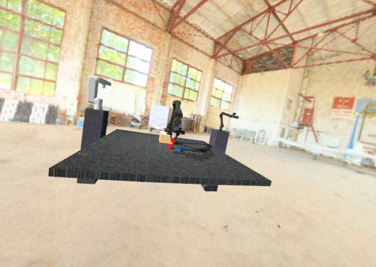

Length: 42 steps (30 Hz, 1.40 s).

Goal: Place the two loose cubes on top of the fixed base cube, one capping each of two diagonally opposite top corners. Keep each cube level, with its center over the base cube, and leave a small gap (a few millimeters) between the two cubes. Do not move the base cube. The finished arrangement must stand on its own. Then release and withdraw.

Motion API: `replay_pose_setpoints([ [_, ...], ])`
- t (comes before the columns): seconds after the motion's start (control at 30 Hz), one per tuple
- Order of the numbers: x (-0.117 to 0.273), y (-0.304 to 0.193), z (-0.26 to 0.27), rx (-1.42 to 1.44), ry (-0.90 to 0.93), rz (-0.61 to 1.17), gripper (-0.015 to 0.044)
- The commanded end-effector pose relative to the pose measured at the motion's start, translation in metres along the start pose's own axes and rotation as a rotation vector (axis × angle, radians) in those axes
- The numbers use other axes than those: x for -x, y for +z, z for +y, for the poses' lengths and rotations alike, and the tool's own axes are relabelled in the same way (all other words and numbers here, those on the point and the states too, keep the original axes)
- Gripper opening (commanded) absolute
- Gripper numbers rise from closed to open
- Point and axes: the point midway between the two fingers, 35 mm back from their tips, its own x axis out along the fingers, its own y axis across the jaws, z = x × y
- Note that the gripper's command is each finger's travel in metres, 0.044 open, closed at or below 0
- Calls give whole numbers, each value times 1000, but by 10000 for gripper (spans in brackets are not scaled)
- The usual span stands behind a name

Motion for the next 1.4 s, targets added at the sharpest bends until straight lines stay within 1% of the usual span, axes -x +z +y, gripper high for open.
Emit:
replay_pose_setpoints([
  [0.0,1,-2,9,118,-4,-9,105],
  [1.17,-18,-43,106,1415,-2,-14,105],
  [1.23,-18,-45,109,1464,-2,-14,105],
  [1.37,-18,-45,109,1470,-2,-14,105],
])
